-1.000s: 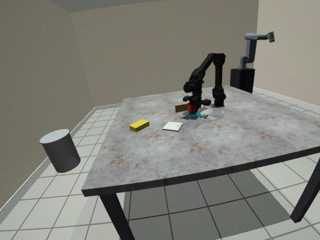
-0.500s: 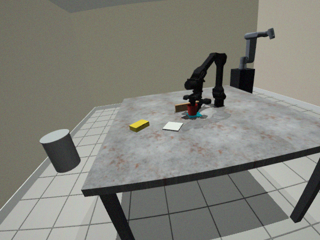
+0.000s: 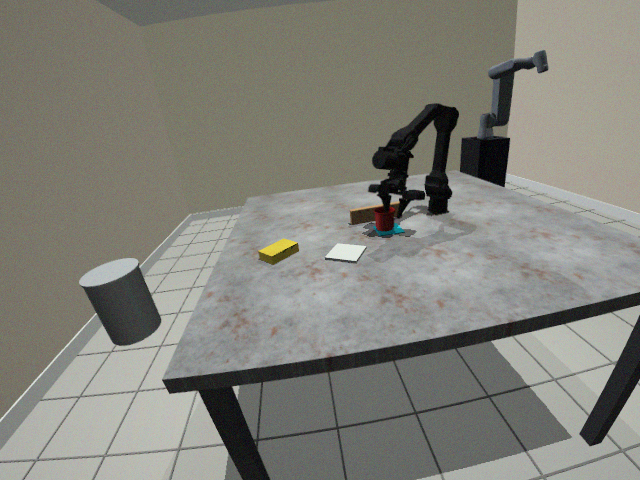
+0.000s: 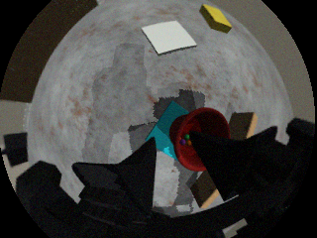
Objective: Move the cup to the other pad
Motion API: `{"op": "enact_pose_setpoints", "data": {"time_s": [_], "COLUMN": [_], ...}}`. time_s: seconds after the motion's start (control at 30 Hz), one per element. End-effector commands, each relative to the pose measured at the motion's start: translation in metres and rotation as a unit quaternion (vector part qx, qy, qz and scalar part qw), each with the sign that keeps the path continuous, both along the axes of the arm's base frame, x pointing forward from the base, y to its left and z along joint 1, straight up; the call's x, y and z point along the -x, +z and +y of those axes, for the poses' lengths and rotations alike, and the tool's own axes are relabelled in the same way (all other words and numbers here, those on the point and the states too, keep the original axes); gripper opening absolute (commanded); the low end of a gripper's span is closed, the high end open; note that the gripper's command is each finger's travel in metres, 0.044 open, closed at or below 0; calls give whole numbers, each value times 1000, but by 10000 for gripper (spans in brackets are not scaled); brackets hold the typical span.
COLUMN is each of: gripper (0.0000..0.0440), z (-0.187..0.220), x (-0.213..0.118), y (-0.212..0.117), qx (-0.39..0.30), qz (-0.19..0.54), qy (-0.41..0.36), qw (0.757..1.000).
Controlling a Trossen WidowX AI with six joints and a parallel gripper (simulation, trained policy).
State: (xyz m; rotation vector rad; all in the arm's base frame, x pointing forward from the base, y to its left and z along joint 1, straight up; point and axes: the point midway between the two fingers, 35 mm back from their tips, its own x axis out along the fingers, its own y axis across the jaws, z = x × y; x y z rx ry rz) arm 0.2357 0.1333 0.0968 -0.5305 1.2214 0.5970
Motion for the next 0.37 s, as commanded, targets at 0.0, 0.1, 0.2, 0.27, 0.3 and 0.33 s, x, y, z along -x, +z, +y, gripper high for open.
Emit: {"op": "enact_pose_setpoints", "data": {"time_s": [0.0,0.1,0.2,0.27,0.3,0.33], "gripper": [235,253,269,281,290,301], "z": [1,1,1,1,1,1], "x": [2,3,3,3,3,2], "y": [9,15,22,28,31,34], "qx": [-15,-23,-31,-36,-38,-41], "qz": [-10,-17,-26,-34,-38,-42], "qy": [-4,-6,-7,-8,-8,-8], "qw": [1000,1000,999,999,999,998]}}
